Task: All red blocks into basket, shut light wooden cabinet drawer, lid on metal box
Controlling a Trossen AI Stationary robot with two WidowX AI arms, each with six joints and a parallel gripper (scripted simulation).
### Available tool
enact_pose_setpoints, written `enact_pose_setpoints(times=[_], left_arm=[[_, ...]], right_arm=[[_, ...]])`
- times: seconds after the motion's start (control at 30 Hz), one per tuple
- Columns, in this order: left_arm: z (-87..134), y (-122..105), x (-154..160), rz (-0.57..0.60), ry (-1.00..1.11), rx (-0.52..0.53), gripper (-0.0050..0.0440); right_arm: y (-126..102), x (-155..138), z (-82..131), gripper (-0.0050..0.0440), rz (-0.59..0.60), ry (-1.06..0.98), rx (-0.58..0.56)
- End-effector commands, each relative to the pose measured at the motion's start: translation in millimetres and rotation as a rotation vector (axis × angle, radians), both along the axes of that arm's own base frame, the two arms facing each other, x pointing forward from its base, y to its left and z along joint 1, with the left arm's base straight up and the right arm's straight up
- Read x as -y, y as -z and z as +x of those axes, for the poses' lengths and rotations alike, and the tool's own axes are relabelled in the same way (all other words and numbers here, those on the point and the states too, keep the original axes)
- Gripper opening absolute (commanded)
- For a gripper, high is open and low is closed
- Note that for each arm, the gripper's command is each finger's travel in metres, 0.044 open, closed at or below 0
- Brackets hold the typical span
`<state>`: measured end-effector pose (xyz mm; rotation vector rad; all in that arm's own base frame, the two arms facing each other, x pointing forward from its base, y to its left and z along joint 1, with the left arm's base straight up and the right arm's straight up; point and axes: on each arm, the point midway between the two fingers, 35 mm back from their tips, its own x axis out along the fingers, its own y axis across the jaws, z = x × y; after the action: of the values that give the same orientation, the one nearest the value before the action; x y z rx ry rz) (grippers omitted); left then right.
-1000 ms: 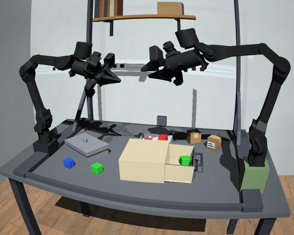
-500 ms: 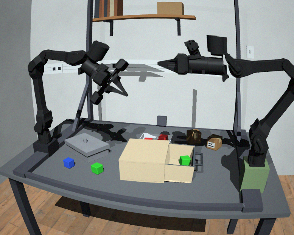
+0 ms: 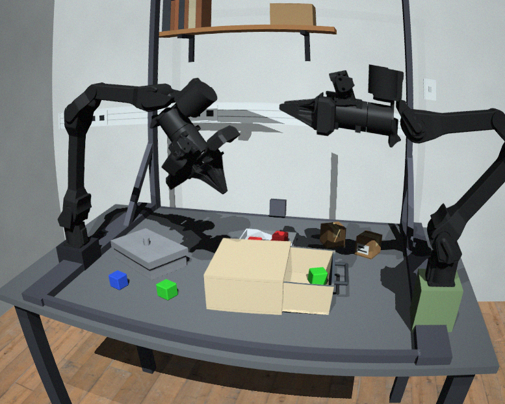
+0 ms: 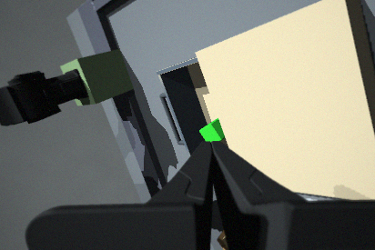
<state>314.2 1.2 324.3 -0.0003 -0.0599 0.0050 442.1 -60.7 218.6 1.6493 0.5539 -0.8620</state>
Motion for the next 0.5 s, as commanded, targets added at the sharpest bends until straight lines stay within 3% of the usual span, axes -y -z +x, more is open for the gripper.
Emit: enact_pose_setpoints(times=[0.0, 0.13, 0.47], left_arm=[[-3, -13, 2, 0.004, 0.009, 0.033, 0.0226], [-3, -13, 2, 0.004, 0.009, 0.033, 0.0226], [-3, -13, 2, 0.004, 0.009, 0.033, 0.0226]], right_arm=[[-11, 3, 3, -0.0050, 0.054, 0.064, -0.019], [1, 10, 12, -0.0050, 0.154, 0.204, -0.079], [36, 25, 13, -0.0050, 0.351, 0.574, -0.257]])
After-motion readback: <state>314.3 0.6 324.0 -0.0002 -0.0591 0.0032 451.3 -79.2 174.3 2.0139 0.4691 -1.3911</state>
